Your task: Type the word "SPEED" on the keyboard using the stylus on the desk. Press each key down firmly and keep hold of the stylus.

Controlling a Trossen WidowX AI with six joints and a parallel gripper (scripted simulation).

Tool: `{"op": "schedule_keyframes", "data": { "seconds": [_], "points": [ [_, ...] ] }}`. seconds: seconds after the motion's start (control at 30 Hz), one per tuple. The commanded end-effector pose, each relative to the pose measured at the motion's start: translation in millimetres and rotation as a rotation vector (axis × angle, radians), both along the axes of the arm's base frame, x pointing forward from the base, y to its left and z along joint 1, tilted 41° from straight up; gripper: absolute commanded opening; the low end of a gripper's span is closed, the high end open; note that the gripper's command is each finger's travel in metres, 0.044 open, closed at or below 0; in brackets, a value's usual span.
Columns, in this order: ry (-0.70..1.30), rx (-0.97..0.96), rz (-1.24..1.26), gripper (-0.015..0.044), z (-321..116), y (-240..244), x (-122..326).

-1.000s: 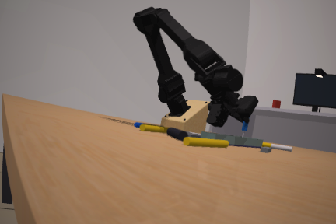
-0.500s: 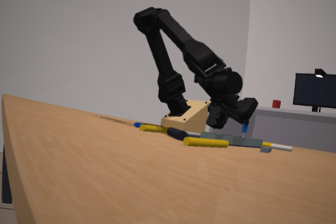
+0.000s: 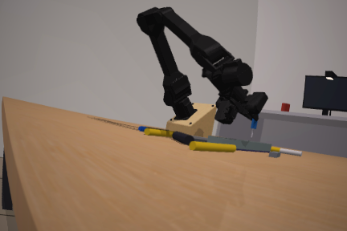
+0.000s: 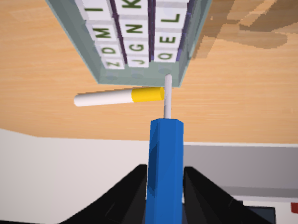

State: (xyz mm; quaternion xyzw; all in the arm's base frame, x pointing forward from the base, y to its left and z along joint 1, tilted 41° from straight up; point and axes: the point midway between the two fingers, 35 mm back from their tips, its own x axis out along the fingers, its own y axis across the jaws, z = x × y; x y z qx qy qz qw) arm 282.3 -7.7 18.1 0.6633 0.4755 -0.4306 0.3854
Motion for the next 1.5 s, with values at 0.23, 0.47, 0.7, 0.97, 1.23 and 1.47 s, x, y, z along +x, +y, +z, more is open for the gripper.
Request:
{"op": "schedule_keyframes", "data": {
  "seconds": [0.23,0.47,0.7,0.97,1.23,1.47],
  "points": [
    [-0.009,0.000,0.005,0.0064,8.2,6.5,2.2],
    [-0.007,0.000,0.000,0.0000,5.6,4.1,1.4],
    [-0.005,0.000,-0.003,0.0026,-3.9,-4.1,-0.5],
    [-0.005,-0.001,-0.003,0.0081,-7.0,-6.7,-0.6],
    [-0.005,-0.001,-0.003,0.0081,-11.9,-10.9,-1.2],
    [-0.005,-0.001,-0.003,0.0081,-14.9,-13.4,-1.6]
  ]
}}
